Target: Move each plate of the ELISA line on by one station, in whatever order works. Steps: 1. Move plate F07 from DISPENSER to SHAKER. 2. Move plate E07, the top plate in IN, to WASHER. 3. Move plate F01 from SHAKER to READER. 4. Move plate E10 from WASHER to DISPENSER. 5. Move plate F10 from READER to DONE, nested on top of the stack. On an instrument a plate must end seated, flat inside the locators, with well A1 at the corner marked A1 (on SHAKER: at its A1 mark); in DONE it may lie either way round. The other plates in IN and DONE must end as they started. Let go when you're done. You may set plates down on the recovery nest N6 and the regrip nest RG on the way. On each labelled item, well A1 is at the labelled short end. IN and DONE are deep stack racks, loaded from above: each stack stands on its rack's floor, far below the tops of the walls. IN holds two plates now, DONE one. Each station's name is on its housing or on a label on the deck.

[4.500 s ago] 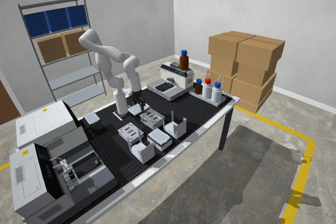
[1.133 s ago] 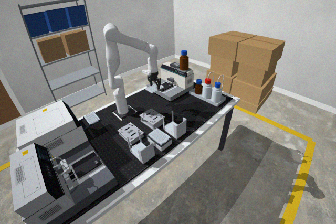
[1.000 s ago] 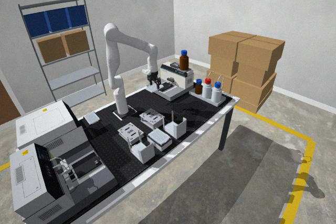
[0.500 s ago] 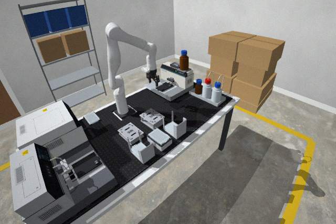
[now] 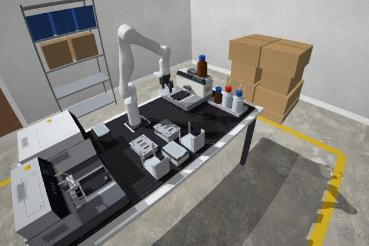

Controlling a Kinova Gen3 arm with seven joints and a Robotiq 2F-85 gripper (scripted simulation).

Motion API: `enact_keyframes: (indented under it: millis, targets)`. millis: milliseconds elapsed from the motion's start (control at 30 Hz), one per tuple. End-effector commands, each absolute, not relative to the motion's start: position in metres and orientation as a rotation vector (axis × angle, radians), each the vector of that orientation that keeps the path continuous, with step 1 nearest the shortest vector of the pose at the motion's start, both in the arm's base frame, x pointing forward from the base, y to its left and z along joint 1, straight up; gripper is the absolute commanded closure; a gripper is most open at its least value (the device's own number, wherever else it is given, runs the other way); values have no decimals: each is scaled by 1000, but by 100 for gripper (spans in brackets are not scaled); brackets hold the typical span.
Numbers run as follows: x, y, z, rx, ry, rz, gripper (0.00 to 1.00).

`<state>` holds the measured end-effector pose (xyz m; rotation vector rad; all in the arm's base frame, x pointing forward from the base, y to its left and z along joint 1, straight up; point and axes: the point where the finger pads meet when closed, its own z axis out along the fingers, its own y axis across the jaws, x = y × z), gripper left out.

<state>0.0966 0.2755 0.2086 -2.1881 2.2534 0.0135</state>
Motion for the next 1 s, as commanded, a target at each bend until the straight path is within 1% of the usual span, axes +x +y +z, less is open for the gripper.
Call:
enact_keyframes:
  millis: [0,500,967]
  targets:
    - [91,279,209,-2187,2255,10,6]
    - [47,301,209,-2187,2255,10,6]
    - [39,341,209,-2185,2256,10,6]
